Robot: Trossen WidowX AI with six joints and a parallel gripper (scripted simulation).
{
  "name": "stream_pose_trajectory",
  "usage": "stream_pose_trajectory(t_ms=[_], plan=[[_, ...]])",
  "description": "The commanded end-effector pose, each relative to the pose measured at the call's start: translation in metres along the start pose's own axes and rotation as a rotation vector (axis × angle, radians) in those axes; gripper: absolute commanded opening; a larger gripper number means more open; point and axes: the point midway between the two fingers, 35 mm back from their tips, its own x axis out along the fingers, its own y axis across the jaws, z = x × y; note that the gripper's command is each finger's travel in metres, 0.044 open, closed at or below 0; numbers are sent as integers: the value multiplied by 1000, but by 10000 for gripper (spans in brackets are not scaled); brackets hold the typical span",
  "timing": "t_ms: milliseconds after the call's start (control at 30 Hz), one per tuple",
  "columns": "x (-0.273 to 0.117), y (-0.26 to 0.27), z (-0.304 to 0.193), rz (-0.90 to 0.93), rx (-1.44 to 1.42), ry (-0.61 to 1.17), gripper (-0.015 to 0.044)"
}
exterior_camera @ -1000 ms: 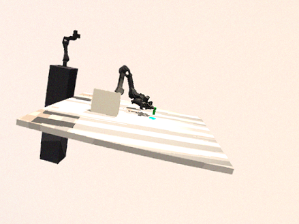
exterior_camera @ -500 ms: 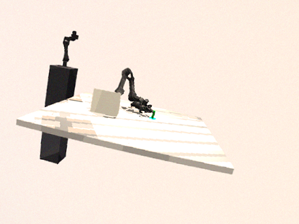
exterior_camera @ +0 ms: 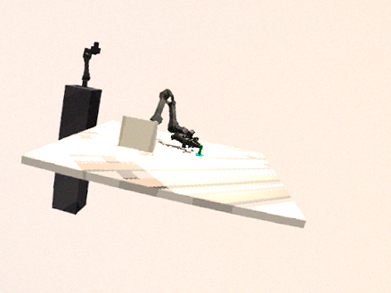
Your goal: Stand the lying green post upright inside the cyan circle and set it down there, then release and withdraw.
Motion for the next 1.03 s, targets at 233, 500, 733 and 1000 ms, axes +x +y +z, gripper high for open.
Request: stream_pose_trajectory(t_ms=[233,500,733,1000], plan=[[0,1,4,-2,9,-6,400],[-2,3,44,-6,13,-8,400],[-8,1,79,-4,14,-15,400],[1,1,87,-45,-71,57,400]])
